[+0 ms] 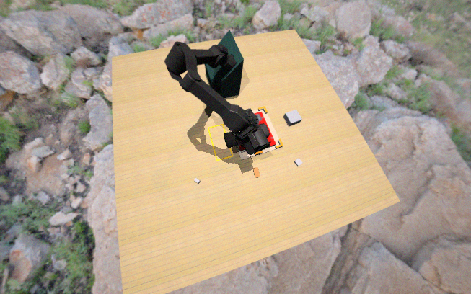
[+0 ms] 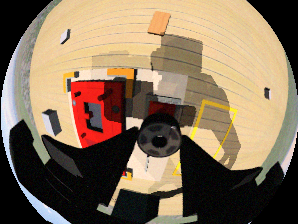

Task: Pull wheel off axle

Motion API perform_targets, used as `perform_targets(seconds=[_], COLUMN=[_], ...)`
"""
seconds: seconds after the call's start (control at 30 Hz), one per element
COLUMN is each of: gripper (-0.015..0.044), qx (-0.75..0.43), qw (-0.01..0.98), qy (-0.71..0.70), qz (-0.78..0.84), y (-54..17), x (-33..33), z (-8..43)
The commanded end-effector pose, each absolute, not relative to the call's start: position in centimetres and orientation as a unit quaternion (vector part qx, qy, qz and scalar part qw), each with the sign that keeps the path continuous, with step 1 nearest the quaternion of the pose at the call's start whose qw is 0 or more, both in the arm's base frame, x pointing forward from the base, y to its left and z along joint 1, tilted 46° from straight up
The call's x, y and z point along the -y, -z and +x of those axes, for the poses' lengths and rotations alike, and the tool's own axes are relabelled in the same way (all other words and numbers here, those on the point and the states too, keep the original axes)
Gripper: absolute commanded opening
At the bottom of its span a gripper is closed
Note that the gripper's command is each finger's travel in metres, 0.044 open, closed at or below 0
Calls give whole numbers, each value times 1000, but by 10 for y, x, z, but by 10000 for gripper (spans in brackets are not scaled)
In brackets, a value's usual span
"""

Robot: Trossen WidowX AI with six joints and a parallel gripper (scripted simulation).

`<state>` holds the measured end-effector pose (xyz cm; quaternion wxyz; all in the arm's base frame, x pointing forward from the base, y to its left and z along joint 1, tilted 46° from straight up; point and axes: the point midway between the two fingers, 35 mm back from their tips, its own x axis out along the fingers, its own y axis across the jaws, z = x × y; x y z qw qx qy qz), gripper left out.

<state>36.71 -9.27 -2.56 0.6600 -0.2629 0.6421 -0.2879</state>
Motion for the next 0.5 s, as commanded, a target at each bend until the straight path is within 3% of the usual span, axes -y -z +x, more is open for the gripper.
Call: perform_targets(seconds=[0.0,0.47], gripper=[0,0], qx=[-641,-641], qw=[661,661], qy=[291,290], qz=[-262,-262], y=[24,13], x=[92,80], z=[367,367])
